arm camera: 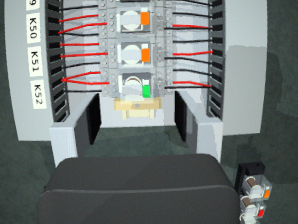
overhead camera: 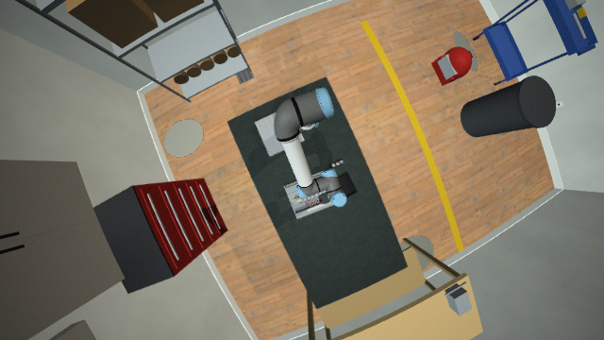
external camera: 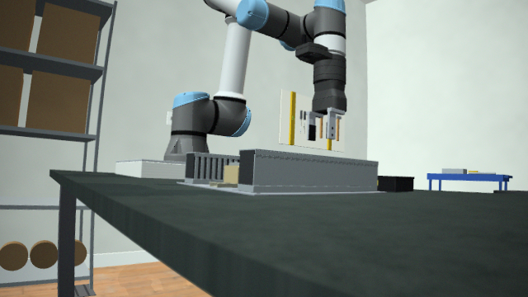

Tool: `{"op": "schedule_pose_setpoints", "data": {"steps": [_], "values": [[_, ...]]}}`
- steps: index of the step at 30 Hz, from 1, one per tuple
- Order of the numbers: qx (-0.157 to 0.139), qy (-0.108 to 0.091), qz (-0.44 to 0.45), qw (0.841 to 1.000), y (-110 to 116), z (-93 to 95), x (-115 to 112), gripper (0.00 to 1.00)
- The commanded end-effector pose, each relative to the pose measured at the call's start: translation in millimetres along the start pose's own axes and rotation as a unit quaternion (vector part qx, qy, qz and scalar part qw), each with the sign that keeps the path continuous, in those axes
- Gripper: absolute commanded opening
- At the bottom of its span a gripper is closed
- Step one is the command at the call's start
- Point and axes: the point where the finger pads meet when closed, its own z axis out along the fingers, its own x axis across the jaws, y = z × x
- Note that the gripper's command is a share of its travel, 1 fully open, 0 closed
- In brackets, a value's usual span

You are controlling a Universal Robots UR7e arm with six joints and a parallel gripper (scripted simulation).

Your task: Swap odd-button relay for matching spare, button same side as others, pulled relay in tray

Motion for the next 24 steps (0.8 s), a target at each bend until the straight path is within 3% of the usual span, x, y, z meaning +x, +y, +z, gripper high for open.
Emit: {"op": "schedule_pose_setpoints", "data": {"steps": [1,14,19,24], "values": [[0.0,-0.002,0.001,1.0,-2,-3.2,-2,1.0],[0.0,-0.003,0.001,1.0,-3,-3.8,-2,1.0],[0.0,-0.003,0.001,1.0,-3,43.0,-1,1.0],[0.0,-0.003,0.001,1.0,-3,43.0,-1,1.0]]}}
